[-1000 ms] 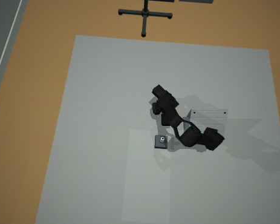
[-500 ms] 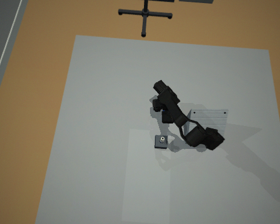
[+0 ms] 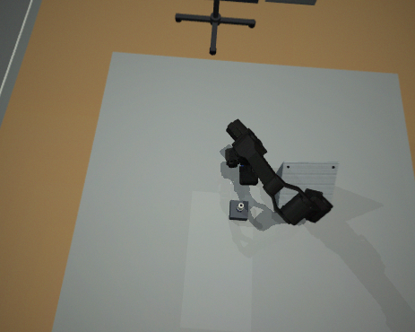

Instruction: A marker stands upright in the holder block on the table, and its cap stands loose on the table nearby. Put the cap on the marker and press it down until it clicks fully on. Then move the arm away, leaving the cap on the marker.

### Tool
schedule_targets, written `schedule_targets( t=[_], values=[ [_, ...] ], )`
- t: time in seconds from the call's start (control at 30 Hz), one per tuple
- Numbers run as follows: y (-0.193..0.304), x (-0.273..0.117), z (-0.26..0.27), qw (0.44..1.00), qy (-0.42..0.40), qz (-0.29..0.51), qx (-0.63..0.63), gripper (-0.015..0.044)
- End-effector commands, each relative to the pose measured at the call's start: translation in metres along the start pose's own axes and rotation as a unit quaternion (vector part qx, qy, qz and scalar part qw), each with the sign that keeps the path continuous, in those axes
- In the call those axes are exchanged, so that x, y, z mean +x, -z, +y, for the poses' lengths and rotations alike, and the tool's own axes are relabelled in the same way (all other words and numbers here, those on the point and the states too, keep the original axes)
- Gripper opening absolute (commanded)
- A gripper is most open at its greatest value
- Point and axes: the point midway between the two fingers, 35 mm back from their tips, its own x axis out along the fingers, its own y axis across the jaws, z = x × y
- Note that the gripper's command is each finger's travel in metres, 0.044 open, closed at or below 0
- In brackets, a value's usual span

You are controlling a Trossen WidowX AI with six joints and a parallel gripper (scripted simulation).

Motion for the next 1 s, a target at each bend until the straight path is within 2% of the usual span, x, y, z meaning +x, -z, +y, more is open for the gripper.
schedule_targets(
  t=[0.0,0.97],
  values=[
    [-0.004,-0.005,0.011,1.000,-0.001,0.000,0.001,0.0000],
    [-0.021,-0.042,0.111,1.000,-0.003,0.000,0.002,0.0000]
  ],
)
